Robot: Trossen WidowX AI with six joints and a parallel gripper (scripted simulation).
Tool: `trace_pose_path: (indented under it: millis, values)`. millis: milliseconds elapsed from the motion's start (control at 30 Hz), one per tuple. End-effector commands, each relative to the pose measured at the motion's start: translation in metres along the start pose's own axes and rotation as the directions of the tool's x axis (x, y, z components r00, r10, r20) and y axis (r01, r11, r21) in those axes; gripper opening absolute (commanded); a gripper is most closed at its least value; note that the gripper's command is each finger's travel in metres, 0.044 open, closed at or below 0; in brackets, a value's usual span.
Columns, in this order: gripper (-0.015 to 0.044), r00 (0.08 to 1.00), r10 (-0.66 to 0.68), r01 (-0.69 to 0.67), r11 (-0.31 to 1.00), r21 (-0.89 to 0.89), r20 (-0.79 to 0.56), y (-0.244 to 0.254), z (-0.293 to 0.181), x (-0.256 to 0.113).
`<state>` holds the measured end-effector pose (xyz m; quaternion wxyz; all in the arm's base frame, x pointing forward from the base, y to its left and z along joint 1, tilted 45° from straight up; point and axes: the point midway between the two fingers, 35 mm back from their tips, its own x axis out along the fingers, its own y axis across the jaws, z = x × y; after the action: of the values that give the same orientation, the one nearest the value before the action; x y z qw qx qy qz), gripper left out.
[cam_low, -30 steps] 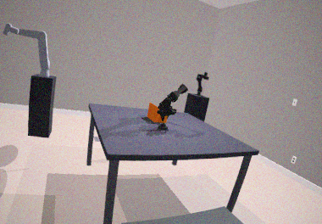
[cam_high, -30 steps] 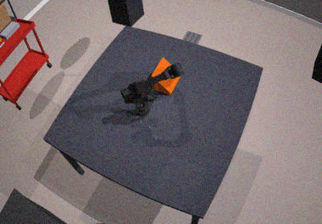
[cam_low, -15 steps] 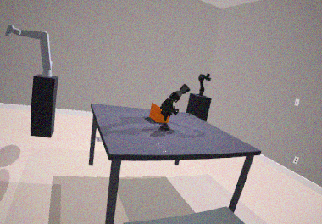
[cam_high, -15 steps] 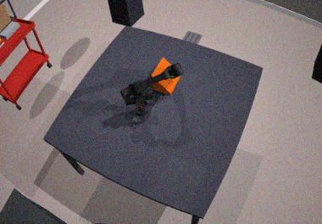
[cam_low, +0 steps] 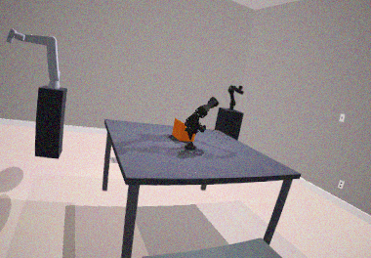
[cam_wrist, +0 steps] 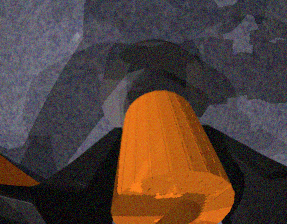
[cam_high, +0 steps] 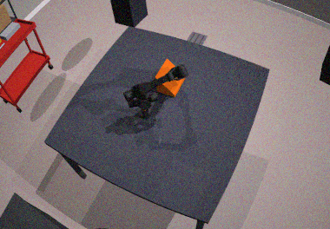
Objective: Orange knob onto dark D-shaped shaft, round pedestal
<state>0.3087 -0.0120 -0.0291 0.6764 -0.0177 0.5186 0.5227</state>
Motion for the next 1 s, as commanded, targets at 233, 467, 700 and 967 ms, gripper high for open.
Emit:
trace_pose_path:
  millis: [233, 467, 700, 967]
  values:
    - [0.0, 1.0, -0.001, 0.001, 0.991, -0.13, 0.003, -0.0011, 0.0017, -0.0039]
    - [0.0, 1.0, -0.001, 0.001, 0.977, -0.213, 0.003, -0.0009, 0.0005, -0.001]
    - [0.0, 1.0, 0.0, 0.001, 0.977, -0.213, 0.003, -0.0002, 0.0007, 0.0008]
    - [0.0, 1.0, 0.0, 0.001, 0.977, -0.213, 0.003, -0.0002, 0.0007, 0.0002]
